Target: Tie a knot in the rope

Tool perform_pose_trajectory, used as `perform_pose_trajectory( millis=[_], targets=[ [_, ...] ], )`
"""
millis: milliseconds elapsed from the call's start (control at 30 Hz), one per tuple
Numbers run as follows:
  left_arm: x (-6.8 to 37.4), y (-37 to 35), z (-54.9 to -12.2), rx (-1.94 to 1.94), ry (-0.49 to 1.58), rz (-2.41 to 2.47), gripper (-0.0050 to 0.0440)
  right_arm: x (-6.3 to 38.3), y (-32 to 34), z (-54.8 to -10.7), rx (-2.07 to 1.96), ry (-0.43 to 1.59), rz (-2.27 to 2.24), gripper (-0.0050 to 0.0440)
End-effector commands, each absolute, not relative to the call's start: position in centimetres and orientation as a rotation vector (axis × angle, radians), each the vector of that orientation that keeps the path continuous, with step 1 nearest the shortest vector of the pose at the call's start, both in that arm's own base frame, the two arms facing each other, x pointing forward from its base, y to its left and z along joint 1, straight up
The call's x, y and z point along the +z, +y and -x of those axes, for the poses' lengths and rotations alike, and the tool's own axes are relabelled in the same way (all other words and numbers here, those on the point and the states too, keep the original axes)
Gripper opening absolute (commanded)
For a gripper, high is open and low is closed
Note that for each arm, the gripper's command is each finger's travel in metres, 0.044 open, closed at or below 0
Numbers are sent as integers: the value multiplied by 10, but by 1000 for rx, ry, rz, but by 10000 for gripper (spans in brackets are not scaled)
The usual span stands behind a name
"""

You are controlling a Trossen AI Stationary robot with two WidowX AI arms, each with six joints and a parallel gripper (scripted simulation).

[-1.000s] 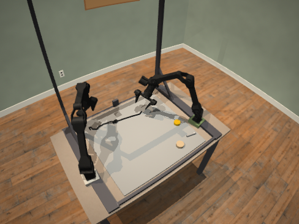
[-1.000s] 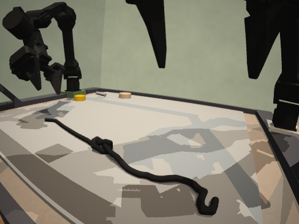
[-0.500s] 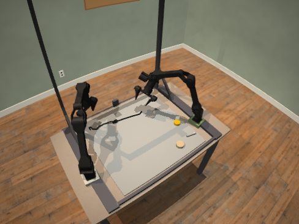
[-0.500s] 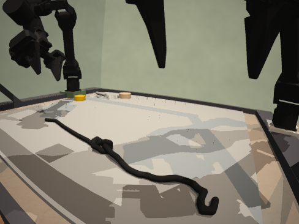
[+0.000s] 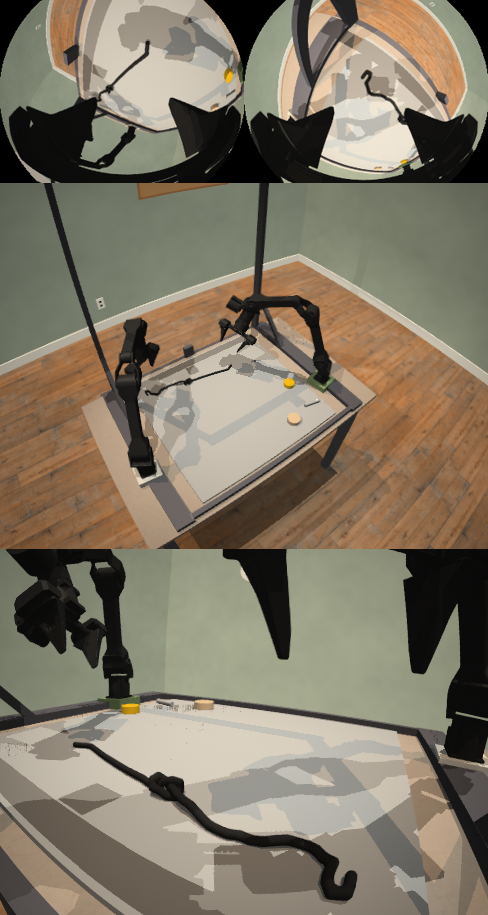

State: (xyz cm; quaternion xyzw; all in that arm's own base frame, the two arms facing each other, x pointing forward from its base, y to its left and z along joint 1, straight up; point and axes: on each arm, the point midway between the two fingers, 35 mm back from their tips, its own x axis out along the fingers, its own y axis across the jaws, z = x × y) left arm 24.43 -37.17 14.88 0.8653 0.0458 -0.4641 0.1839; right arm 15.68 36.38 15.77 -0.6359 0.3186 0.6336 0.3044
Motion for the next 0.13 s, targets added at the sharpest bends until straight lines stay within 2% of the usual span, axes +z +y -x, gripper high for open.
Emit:
perform_pose_trajectory(
  millis=[0, 100],
  targets=[
    [160, -372, -245, -1288, 109, -2430, 440, 200, 328, -150, 1663, 777, 1660, 440],
    [160, -372, -245, -1288, 109, -2430, 440, 214, 298, -142, 1660, 769, 1658, 440]
  ],
)
